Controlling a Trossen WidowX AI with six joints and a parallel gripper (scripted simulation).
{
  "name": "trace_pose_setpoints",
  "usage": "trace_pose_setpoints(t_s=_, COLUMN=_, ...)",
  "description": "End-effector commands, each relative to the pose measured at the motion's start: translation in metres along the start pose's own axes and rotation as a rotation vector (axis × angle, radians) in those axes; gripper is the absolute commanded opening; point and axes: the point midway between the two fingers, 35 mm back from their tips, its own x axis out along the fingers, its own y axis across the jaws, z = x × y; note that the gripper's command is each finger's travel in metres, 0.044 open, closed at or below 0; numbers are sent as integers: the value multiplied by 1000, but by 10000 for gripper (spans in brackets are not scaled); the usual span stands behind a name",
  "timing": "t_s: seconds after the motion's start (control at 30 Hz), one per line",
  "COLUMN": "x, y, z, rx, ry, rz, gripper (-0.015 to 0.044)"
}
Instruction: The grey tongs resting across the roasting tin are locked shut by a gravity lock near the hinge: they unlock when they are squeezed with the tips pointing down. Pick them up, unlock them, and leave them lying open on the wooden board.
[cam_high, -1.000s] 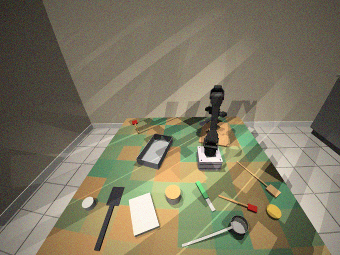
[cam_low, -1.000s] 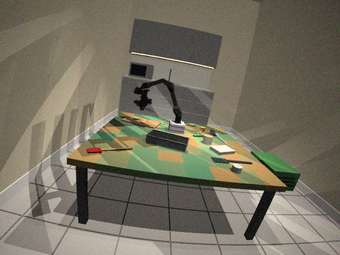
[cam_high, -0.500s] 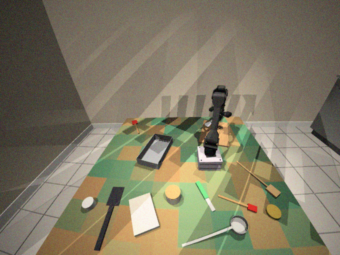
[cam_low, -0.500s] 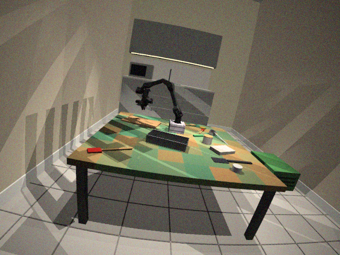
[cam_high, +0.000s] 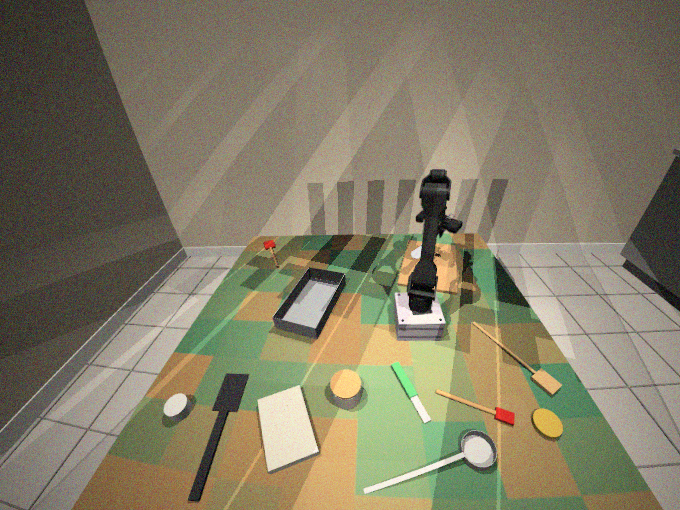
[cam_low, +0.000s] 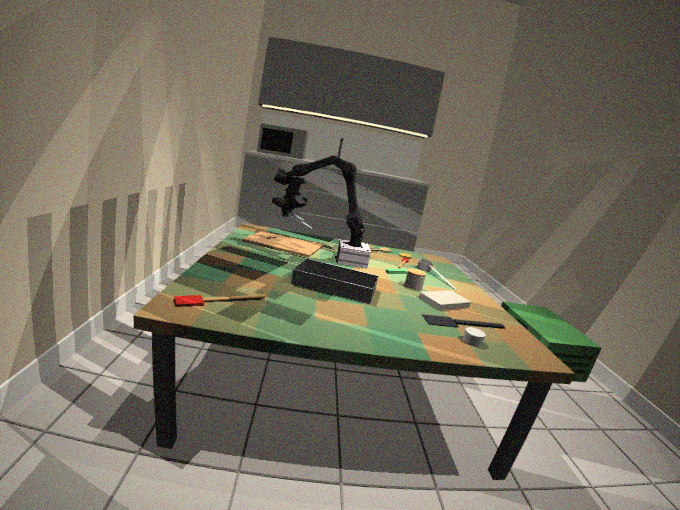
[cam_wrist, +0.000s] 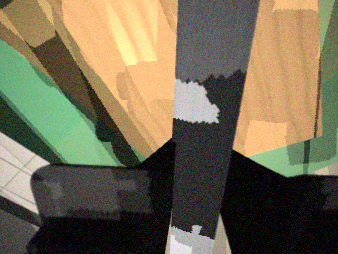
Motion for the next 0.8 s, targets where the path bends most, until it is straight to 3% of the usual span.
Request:
trace_pose_setpoints(t_s=0.0, x=-8, y=-1, z=-1, rx=-10, ry=95, rz=9, gripper=-150)
trace_pose_setpoints(t_s=0.77, x=-52, y=0, z=6, rx=16, ry=571, rz=10, gripper=-150)
